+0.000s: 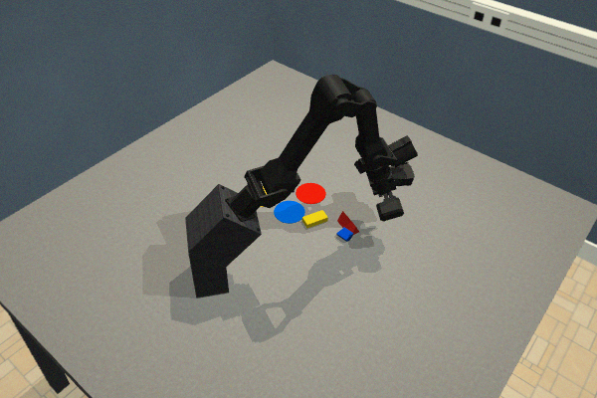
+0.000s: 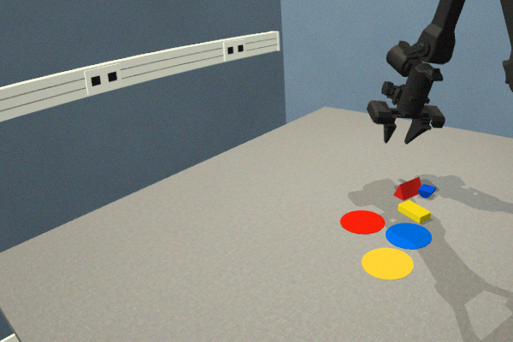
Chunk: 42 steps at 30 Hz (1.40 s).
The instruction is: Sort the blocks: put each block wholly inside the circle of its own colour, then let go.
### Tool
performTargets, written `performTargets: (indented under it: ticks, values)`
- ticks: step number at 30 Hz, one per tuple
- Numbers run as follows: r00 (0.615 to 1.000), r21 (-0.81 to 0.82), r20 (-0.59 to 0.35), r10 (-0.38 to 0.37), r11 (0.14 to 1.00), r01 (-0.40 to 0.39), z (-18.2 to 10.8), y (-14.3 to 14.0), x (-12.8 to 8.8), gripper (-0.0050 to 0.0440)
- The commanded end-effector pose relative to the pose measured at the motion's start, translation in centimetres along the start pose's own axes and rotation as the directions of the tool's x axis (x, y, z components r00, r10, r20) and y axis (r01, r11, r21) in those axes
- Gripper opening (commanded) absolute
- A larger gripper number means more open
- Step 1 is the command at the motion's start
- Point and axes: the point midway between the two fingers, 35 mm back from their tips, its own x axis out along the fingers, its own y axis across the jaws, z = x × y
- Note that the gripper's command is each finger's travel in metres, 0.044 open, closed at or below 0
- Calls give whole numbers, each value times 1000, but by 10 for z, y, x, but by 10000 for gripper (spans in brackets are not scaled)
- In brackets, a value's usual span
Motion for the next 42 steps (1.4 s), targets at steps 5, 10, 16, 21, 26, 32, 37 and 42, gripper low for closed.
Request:
performTargets:
  ticks: [5,10,16,21,26,32,37,42]
  values:
    - [980,-81,-197,-31,997,15,-78,49,-43,265]
    - [964,-154,-259,-60,988,20,-109,56,-61,265]
    - [940,-283,-320,-120,959,26,-147,55,-89,265]
    - [934,-327,-328,-140,945,26,-157,53,-98,265]
    - [929,-336,-338,-150,941,29,-161,53,-92,265]
    - [923,-344,-352,-155,939,27,-175,49,-59,265]
    - [916,-354,-365,-166,935,28,-186,41,-40,265]
    - [929,-337,-340,-146,941,25,-186,41,-24,265]
